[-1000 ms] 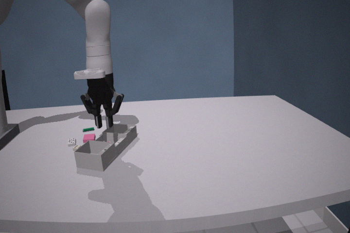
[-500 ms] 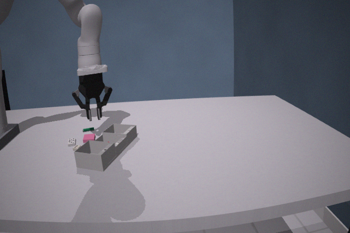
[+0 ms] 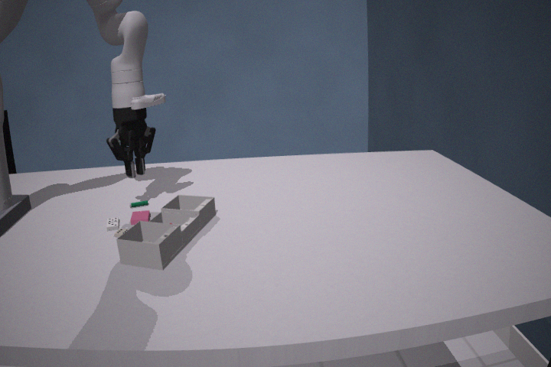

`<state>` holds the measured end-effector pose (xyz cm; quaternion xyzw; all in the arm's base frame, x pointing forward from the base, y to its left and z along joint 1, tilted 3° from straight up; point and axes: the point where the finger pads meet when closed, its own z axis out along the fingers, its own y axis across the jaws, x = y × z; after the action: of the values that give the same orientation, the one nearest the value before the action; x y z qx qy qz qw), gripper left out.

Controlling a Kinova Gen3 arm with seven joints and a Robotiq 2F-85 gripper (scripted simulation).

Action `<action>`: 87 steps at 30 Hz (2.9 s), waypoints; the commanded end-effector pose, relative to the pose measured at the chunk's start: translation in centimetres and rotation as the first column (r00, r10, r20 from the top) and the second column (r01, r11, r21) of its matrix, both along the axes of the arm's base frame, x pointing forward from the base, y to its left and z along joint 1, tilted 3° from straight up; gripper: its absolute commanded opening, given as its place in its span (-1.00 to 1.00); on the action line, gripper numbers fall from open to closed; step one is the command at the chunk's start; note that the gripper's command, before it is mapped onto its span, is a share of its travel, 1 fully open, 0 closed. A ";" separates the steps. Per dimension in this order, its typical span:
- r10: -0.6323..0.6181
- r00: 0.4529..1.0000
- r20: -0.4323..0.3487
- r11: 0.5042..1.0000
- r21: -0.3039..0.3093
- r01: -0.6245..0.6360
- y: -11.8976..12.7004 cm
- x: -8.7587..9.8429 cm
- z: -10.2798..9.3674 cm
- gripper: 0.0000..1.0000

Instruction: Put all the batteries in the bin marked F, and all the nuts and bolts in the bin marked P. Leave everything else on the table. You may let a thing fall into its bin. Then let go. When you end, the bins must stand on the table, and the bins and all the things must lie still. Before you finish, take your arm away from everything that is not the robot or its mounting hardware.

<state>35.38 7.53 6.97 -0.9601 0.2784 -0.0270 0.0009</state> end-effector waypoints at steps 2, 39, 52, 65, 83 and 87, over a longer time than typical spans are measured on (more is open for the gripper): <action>0.121 0.993 -0.009 0.993 -0.003 -0.121 0.7 -0.4 -0.1 -0.52; 0.816 0.577 -0.036 0.576 -0.029 -0.817 0.7 -0.4 -0.1 -0.52; 0.816 0.577 -0.036 0.576 -0.029 -0.817 0.7 -0.4 -0.1 -0.52; 0.816 0.577 -0.036 0.576 -0.029 -0.817 0.8 -0.5 -3.7 -0.52; 0.816 0.577 -0.036 0.576 -0.029 -0.817 0.9 -0.4 -5.9 -0.52; 0.816 0.577 -0.036 0.576 -0.029 -0.817 0.8 -0.3 -5.9 -0.52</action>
<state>34.99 8.36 1.02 -0.9804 -0.1955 -0.0202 -0.0097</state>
